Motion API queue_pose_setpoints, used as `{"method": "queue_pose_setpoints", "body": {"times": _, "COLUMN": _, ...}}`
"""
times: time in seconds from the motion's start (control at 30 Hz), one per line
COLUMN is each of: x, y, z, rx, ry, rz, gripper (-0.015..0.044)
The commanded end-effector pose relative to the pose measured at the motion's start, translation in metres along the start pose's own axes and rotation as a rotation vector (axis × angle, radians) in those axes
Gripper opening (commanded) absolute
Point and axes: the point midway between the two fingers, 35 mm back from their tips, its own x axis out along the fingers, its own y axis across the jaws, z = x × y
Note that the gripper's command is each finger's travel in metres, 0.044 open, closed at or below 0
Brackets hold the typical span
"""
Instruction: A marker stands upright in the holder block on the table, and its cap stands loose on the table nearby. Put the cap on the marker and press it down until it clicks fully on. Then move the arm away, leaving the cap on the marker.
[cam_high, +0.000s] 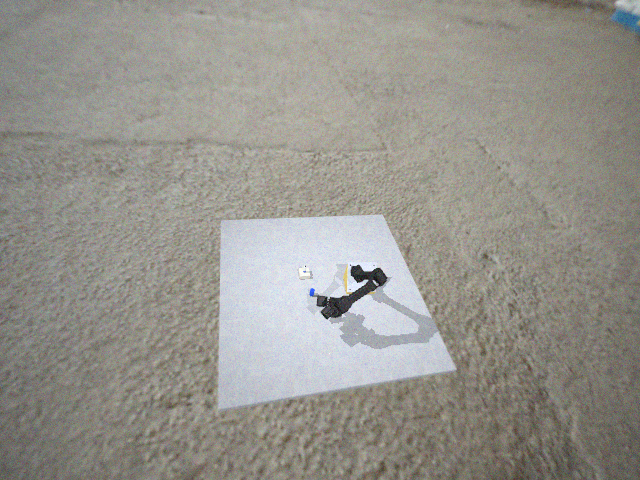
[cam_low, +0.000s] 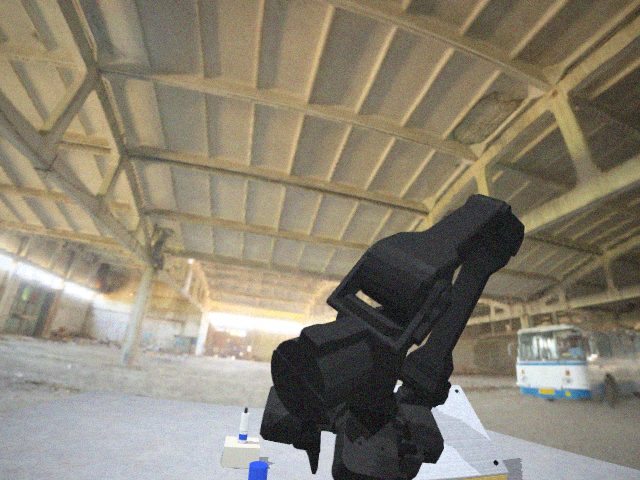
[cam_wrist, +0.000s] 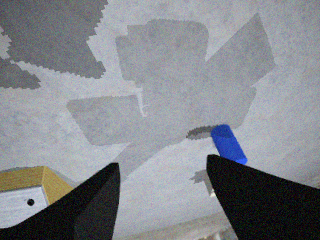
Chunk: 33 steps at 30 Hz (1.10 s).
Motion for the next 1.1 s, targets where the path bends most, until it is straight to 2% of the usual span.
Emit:
{"method": "queue_pose_setpoints", "body": {"times": 0.0, "x": 0.018, "y": -0.022, "z": -0.019, "rx": 0.008, "ry": -0.021, "rz": 0.09, "gripper": 0.0237}}
{"method": "queue_pose_setpoints", "body": {"times": 0.27, "x": 0.036, "y": -0.066, "z": -0.061, "rx": -0.023, "ry": -0.267, "rz": 0.202, "gripper": 0.0237}}
{"method": "queue_pose_setpoints", "body": {"times": 0.53, "x": 0.04, "y": -0.106, "z": -0.115, "rx": -0.038, "ry": -0.575, "rz": 0.104, "gripper": 0.0237}}
{"method": "queue_pose_setpoints", "body": {"times": 0.7, "x": 0.04, "y": -0.106, "z": -0.117, "rx": -0.038, "ry": -0.581, "rz": 0.099, "gripper": 0.0237}}
{"method": "queue_pose_setpoints", "body": {"times": 0.83, "x": 0.067, "y": -0.103, "z": -0.099, "rx": -0.039, "ry": -0.583, "rz": 0.099, "gripper": 0.0237}}
{"method": "queue_pose_setpoints", "body": {"times": 1.07, "x": 0.077, "y": -0.101, "z": -0.091, "rx": -0.039, "ry": -0.583, "rz": 0.099, "gripper": 0.0237}}
